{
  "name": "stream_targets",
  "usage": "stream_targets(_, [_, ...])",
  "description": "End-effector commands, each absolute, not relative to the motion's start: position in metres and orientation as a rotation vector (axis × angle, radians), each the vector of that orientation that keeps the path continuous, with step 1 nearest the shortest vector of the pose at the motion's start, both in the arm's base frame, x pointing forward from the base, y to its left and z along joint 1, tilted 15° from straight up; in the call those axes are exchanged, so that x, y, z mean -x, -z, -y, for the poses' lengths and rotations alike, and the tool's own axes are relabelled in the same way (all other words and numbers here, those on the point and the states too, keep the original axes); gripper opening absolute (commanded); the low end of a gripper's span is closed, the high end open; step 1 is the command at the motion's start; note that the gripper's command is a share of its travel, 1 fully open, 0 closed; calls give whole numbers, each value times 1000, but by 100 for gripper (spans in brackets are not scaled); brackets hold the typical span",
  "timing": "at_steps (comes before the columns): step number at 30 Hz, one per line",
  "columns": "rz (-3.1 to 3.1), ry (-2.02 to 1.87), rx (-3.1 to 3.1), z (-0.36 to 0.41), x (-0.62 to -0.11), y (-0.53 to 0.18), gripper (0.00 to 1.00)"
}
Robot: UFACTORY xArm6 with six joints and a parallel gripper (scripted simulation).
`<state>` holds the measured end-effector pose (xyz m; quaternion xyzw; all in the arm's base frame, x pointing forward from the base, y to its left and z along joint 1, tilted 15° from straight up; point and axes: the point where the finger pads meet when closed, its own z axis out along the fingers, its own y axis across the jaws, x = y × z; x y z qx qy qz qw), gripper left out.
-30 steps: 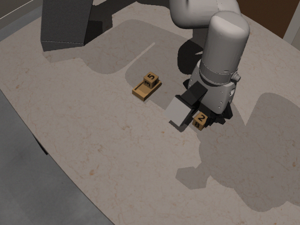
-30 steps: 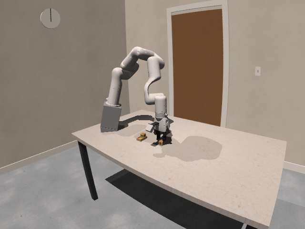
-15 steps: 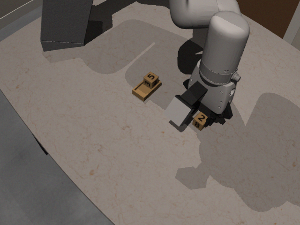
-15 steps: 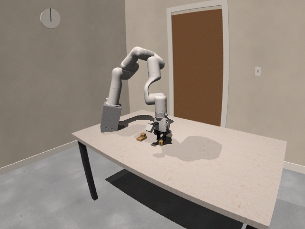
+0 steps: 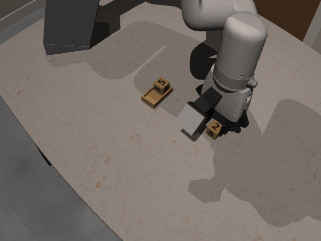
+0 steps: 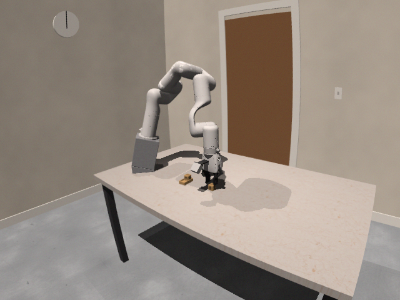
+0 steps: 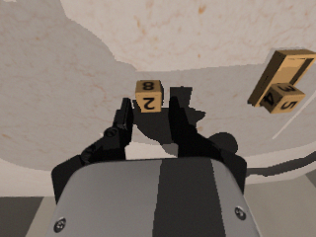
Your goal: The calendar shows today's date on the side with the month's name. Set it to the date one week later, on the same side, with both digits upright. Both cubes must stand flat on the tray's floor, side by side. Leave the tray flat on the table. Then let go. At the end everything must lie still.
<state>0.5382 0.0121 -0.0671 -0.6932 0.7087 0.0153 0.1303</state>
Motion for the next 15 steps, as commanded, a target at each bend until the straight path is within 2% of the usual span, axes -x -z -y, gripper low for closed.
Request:
stream_targets(1, [-2057,-40,2012,-12,-540,66,47])
stream_targets(15, [-2057,-40,2012,-12,-542,65,47])
